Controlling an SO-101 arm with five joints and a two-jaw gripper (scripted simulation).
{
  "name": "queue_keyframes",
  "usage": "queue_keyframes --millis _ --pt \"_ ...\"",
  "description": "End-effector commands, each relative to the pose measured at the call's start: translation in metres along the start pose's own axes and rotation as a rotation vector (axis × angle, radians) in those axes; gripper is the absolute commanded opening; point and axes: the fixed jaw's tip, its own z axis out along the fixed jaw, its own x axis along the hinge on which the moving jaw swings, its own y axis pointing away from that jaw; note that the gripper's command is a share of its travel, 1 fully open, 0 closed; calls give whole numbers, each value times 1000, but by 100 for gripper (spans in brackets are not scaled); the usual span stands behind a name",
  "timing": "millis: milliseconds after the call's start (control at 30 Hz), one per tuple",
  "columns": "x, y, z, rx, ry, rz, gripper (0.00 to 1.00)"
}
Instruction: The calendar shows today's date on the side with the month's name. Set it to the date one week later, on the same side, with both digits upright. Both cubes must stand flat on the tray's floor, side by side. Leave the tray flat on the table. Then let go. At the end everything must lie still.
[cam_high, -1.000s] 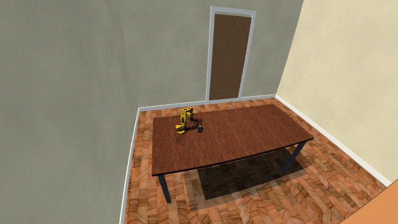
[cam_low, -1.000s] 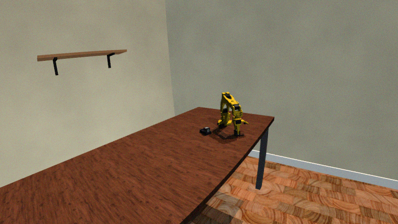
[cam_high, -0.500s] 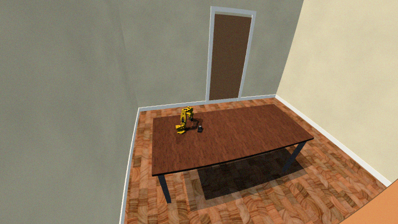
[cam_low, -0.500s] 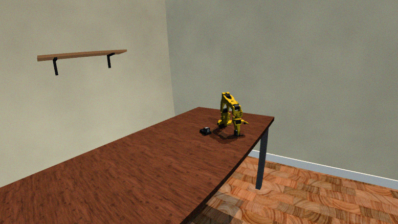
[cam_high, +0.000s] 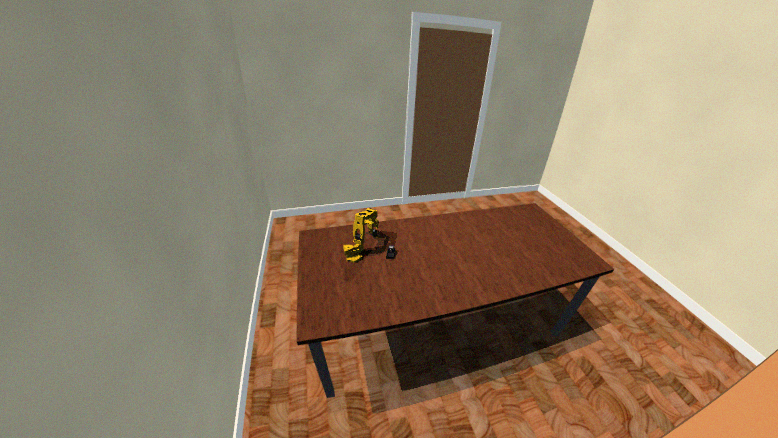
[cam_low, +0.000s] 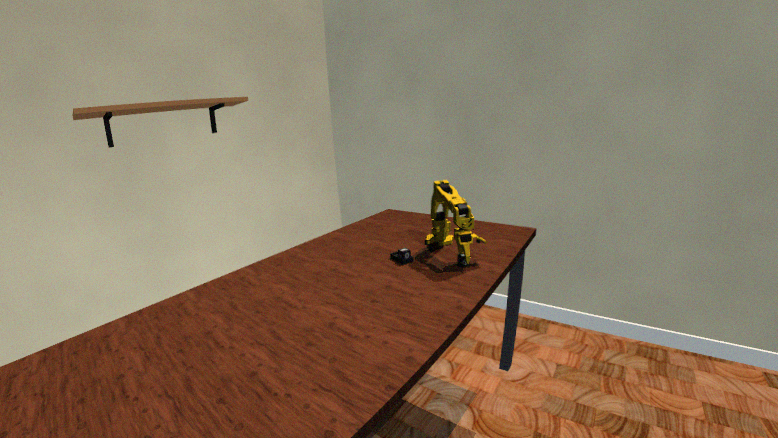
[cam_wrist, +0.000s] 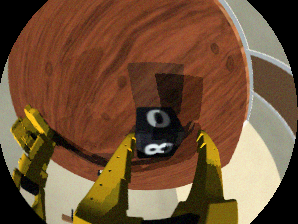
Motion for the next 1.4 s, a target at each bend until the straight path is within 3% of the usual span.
queue_keyframes --millis 0,267,867,1367 --pt "-3 -4 -3 30 -6 -13 36" --pt "-3 -5 -10 30 -6 -13 36" --pt "-3 -3 -60 30 -6 -13 36" --pt "-3 -3 -64 30 -6 -13 36"
